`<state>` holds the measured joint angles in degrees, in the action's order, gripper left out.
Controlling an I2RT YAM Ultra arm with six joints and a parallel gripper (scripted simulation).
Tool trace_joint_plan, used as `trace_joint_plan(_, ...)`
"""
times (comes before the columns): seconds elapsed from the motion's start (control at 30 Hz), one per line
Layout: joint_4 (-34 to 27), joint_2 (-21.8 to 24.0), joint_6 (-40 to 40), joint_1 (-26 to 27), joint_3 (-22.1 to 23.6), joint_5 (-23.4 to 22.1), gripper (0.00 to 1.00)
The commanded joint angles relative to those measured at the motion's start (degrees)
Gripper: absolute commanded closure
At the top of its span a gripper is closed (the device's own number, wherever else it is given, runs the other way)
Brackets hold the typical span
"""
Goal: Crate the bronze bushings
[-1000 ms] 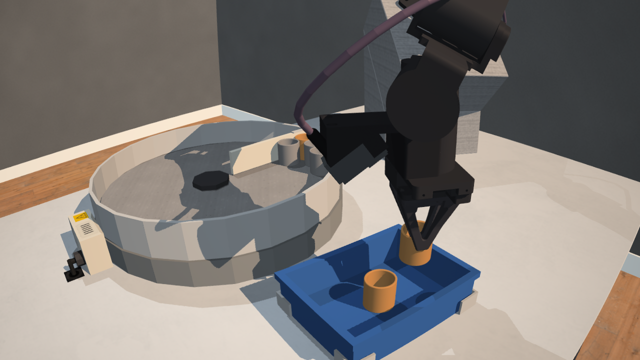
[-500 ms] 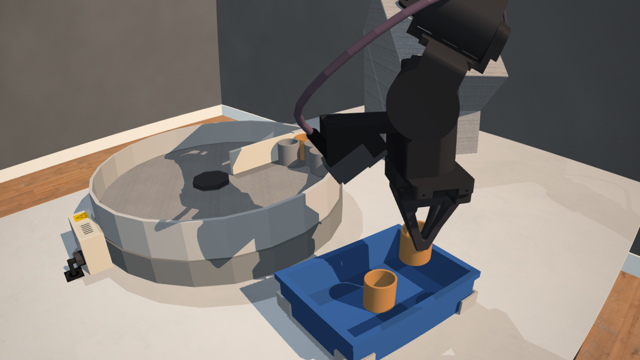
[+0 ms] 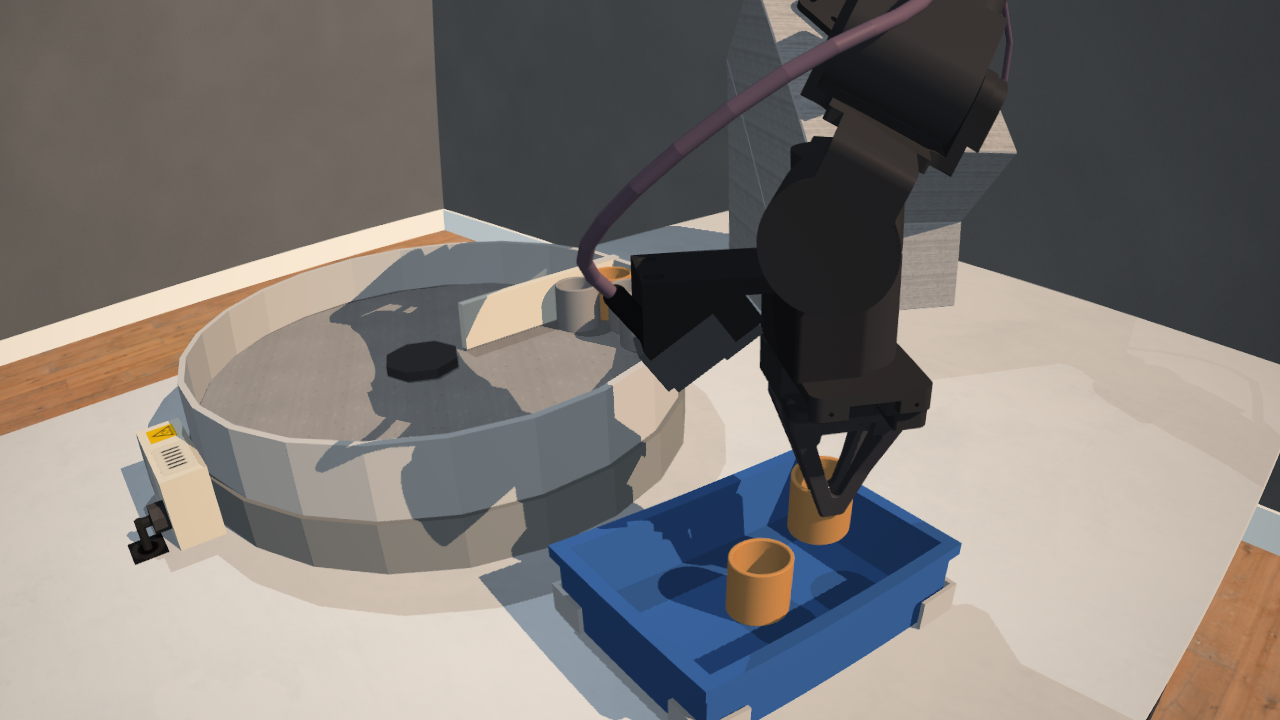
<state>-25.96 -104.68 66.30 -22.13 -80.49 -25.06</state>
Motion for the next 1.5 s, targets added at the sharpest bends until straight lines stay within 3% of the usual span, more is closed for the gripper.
trace_joint_plan(0.0, 2.0, -1.0, 0.7, -0.6, 1.4, 1.0, 1.00)
trace_joint_plan(0.67, 5.9, -4.5, 1.8, -1.6, 1.1, 1.8, 1.00)
trace_joint_plan(1.47, 5.8, -4.1, 1.7, -1.3, 0.9, 1.8, 1.00)
